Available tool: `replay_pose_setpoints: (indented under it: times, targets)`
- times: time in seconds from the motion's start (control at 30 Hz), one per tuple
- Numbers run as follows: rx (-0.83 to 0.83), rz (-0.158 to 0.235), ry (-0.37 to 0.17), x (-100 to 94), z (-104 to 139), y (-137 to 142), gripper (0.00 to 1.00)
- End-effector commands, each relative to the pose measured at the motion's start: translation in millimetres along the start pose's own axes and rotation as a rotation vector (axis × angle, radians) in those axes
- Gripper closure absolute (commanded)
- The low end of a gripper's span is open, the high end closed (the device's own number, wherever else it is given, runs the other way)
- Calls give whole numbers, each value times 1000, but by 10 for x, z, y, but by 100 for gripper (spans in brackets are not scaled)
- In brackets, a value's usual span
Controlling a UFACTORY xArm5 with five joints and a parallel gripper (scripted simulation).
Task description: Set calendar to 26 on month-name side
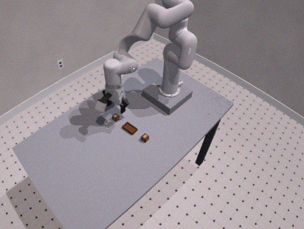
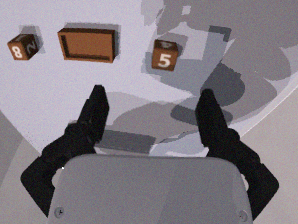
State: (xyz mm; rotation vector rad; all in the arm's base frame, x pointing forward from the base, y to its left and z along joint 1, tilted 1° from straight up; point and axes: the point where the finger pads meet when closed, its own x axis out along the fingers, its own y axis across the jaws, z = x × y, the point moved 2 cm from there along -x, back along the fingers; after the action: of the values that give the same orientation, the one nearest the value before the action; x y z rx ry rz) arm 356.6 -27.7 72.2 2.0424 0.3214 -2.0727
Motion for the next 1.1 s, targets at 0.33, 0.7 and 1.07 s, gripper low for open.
replay_pose_setpoints:
  times: [0.33,0.7,1.07]
  targets:
    - [107,1,4,-2,40,145,53]
    - [107,1,4,-2,40,145,53]
    - [107,1,4,-2,40,145,53]
